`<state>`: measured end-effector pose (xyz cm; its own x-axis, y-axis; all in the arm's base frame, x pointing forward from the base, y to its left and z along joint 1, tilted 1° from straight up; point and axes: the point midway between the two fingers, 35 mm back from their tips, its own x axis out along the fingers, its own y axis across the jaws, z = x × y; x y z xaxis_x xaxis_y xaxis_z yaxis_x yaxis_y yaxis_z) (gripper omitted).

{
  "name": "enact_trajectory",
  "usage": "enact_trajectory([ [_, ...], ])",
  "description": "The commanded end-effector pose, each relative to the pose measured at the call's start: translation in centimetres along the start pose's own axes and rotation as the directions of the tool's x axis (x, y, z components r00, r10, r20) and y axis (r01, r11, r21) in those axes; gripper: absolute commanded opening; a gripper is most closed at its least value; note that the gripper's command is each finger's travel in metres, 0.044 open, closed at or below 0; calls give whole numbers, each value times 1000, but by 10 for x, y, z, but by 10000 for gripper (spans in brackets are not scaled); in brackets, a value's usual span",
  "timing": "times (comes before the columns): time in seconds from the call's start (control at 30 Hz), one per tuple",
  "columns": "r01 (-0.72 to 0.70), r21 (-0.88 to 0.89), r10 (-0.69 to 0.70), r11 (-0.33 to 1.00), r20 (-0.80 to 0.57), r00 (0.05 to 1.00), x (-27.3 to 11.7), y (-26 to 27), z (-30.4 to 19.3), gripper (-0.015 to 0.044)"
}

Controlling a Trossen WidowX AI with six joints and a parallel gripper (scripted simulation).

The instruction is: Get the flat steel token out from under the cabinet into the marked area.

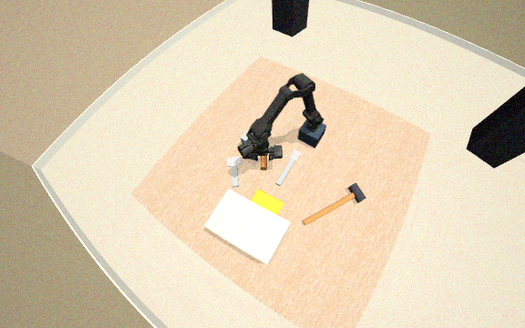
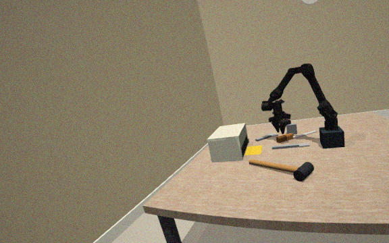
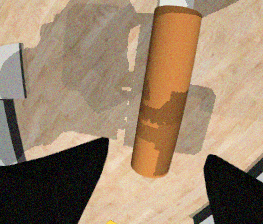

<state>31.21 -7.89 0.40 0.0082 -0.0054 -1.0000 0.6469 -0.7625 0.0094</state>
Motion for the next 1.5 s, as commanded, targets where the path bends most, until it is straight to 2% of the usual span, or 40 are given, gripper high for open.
enact_trajectory([
  [0.0, 2, 5, -2, 1000, 5, 1000, 3, -1, 2, 270],
  [1.03, 2, 5, -2, 1000, 5, 1000, 52, -1, 3, 270],
  [1.3, 2, 5, -2, 1000, 5, 1000, 53, -1, 3, 270],
  [1.43, -4, 3, 4, 1000, -3, 1000, 50, 1, 0, 165],
  [1.47, -4, 3, 4, 1000, -3, 1000, 50, 1, 0, 158],
])
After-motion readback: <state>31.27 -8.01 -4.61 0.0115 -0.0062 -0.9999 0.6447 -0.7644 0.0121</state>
